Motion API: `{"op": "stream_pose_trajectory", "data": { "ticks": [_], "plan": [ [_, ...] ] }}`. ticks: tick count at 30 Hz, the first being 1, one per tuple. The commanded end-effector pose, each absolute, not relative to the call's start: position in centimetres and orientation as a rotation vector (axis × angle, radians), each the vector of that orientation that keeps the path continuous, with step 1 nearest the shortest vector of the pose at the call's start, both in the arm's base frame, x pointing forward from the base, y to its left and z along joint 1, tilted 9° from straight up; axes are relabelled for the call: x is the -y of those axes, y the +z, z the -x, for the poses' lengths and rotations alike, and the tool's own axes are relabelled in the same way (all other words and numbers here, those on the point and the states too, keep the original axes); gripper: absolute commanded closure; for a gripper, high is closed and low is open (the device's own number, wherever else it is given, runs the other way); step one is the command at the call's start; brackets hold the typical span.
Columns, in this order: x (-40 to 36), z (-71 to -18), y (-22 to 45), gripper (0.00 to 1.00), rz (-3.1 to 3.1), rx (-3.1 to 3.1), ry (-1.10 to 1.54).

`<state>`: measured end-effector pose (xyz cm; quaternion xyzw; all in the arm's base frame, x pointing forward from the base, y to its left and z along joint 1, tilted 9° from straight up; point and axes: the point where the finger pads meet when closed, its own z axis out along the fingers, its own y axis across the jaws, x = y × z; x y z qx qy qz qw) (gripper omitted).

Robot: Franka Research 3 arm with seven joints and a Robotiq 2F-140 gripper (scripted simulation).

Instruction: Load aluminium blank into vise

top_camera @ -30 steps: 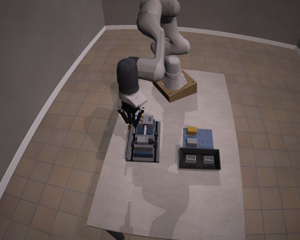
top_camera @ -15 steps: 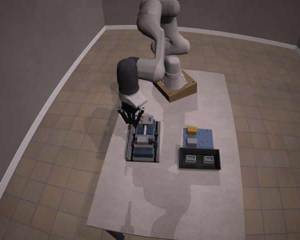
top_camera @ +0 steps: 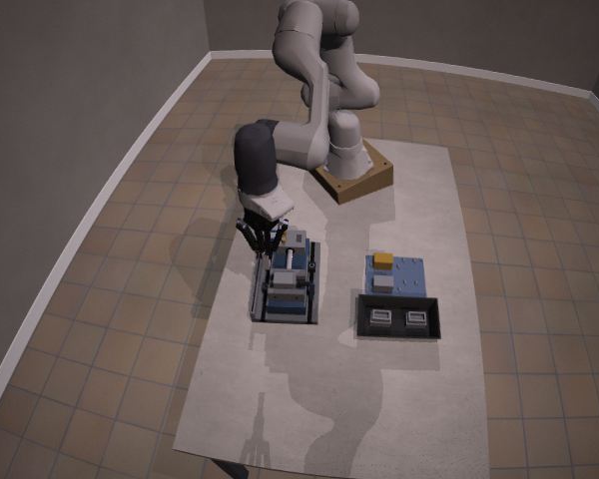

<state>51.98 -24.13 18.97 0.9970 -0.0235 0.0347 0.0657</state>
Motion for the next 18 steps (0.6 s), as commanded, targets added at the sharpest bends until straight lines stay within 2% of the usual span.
{"op": "stream_pose_trajectory", "data": {
  "ticks": [1, 18],
  "plan": [
    [24.4, -52.1, 18.3, 1.00, -3.007, 0.070, 0.114],
    [24.8, -52.3, 15.7, 1.00, -3.007, 0.070, 0.114]
  ]
}}
